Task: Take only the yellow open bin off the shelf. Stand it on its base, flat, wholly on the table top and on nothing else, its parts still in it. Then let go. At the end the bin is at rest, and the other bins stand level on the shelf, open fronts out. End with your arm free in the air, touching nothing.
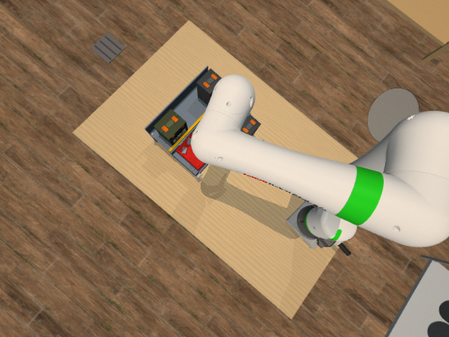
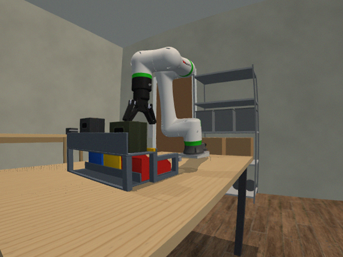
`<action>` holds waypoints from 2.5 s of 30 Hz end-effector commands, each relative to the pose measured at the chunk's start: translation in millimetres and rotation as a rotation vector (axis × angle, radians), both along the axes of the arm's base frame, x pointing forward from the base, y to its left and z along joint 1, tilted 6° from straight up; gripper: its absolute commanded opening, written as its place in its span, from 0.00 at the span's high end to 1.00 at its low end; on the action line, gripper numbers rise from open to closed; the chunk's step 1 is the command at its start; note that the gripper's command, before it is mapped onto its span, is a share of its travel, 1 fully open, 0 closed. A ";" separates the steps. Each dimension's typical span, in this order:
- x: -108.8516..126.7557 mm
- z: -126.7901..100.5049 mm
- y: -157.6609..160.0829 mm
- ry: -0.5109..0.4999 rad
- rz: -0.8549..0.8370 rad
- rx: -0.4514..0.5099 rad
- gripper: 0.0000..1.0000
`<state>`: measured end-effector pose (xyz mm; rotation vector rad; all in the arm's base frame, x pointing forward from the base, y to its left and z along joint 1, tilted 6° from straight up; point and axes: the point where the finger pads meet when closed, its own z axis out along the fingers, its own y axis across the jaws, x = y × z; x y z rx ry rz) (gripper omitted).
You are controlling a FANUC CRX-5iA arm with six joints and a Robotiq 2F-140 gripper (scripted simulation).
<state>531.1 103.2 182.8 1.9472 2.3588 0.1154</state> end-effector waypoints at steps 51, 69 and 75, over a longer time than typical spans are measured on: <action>0.1 0.3 0.0 0.005 -0.911 0.101 0.00; 0.1 0.3 0.0 0.007 -1.221 0.135 0.00; 0.1 0.3 0.0 0.008 -1.272 0.141 0.00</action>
